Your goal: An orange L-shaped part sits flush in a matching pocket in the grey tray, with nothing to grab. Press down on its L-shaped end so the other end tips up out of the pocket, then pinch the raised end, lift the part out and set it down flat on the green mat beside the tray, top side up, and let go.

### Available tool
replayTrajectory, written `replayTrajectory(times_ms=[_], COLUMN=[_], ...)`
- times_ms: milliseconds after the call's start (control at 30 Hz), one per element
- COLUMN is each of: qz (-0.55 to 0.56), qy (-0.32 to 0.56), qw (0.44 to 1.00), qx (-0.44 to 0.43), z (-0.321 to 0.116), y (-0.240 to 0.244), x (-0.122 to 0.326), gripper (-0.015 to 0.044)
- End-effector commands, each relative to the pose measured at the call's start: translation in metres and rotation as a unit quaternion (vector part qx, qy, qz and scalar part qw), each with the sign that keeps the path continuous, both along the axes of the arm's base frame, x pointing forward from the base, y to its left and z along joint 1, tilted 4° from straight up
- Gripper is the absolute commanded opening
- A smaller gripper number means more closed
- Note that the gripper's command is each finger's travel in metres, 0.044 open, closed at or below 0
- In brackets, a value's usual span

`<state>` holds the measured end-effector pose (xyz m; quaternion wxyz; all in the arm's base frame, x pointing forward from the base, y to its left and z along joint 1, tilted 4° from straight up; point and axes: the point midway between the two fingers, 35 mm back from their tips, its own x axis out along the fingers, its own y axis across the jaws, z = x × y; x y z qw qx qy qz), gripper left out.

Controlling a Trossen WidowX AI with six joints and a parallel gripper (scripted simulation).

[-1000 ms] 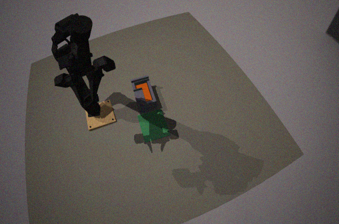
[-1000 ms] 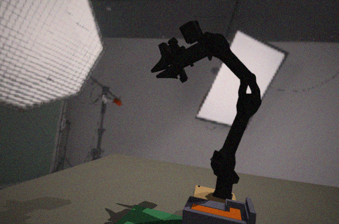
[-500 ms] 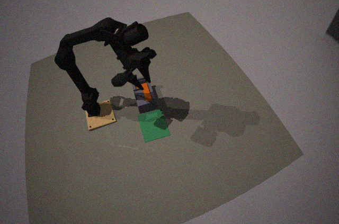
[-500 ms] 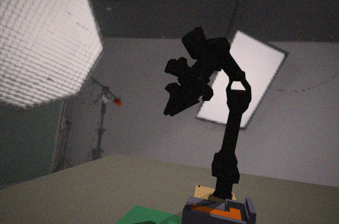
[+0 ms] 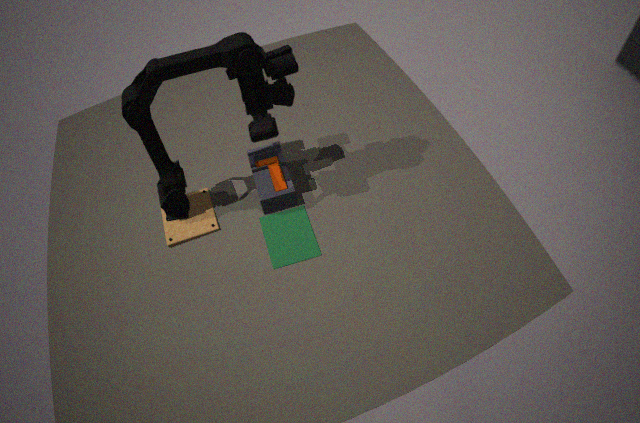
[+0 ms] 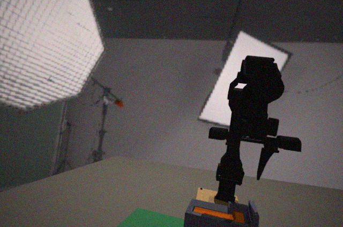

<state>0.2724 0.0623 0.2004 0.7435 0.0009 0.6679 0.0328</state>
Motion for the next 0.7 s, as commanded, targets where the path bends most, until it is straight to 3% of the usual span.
replayTrajectory(times_ms=[0, 267, 533, 667], qz=[0.034, 0.034, 0.034, 0.034], qy=[0.023, 0.023, 0.023, 0.023], qw=[0.999, 0.999, 0.999, 0.999], qx=[0.005, 0.005, 0.006, 0.006], z=[-0.009, -0.014, -0.081, -0.083], y=[0.012, 0.013, 0.017, 0.017], x=[-0.008, -0.007, -0.004, -0.004], gripper=[0.018, 0.018, 0.018, 0.018])
